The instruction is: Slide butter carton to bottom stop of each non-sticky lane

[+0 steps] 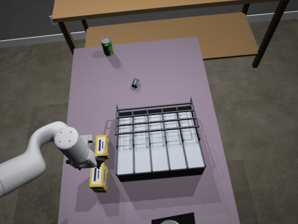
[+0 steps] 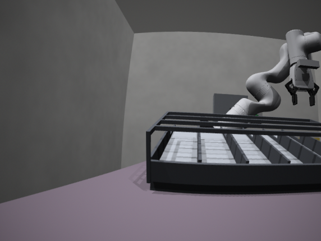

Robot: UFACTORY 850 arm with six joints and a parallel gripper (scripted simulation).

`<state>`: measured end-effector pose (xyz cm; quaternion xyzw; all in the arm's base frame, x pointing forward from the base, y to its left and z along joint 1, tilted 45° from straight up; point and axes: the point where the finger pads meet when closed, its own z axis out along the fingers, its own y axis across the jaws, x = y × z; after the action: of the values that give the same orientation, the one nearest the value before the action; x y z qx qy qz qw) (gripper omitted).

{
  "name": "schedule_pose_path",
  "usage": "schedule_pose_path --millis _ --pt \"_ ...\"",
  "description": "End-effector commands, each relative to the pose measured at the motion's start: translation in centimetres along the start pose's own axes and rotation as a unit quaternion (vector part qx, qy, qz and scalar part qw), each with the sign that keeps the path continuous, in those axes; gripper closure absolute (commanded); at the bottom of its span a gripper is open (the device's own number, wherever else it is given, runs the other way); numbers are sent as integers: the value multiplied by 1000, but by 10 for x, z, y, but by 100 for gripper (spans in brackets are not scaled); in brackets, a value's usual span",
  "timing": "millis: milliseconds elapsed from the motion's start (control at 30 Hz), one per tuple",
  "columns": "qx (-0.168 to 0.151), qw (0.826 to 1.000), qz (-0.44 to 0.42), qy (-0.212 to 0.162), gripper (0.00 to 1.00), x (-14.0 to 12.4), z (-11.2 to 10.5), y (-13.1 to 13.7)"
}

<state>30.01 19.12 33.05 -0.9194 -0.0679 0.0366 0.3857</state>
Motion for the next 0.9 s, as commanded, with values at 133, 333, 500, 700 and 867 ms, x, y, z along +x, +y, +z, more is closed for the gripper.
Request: schedule_pose_path --millis 133,333,500,700,867 --pt "0 1000 -1 1 10 2 34 0" --pt "0 1000 0 0 10 1 35 0" --pt "0 1000 0 0 10 1 55 0" --pt "0 1000 0 0 10 2 79 0" --pt "-1 1000 0 0 10 1 75 0"
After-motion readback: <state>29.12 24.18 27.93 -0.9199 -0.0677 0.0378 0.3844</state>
